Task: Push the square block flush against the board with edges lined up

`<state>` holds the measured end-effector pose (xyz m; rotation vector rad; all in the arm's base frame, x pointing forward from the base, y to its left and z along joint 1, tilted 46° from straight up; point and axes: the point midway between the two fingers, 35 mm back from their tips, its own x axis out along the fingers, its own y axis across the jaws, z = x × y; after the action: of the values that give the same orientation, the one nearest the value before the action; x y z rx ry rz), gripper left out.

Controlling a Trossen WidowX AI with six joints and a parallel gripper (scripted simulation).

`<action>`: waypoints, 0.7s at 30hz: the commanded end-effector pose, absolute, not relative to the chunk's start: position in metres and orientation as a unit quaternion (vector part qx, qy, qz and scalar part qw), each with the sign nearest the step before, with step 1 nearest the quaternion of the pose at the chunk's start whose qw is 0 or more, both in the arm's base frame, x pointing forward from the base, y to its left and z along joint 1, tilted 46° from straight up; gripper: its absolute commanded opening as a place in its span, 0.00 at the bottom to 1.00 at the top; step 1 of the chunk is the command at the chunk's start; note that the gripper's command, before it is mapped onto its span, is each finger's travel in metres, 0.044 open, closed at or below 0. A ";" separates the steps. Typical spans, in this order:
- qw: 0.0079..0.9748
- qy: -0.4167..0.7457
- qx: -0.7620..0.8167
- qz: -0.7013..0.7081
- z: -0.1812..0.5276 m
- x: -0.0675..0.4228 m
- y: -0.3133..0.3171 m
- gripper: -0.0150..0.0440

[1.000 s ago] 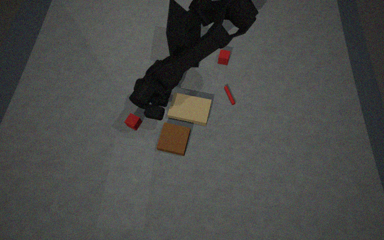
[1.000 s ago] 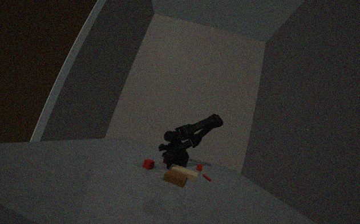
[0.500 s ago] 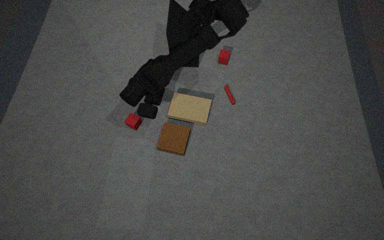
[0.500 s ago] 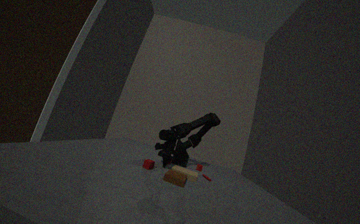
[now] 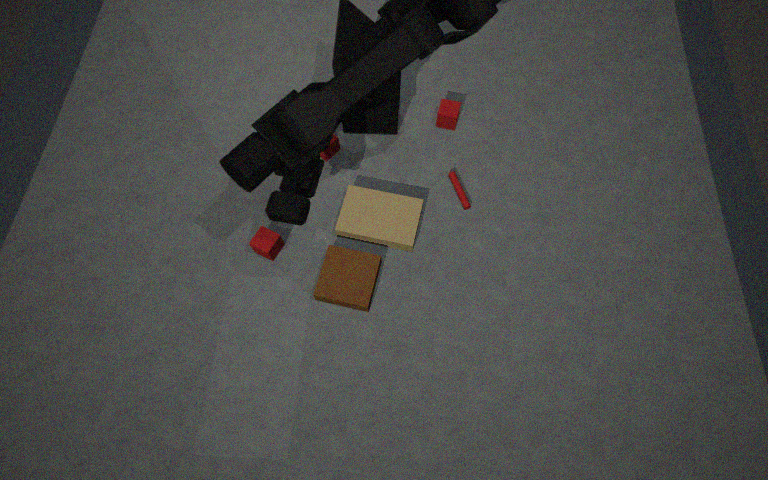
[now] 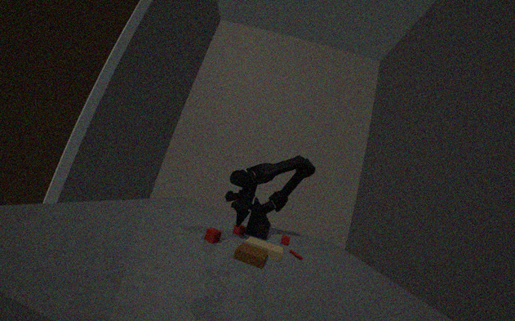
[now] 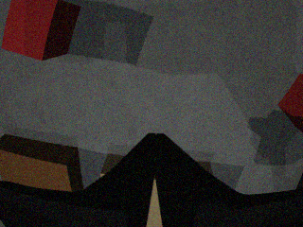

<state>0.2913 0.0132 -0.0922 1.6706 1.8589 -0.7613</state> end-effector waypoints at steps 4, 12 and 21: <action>0.314 0.713 0.588 -0.217 -0.078 0.284 0.027 0.25; 0.391 0.737 0.538 -0.119 -0.057 0.274 0.044 0.25; 0.467 0.748 0.471 -0.004 -0.035 0.259 0.061 0.25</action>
<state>0.2644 0.0550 -0.0406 1.2104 1.8449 -0.0919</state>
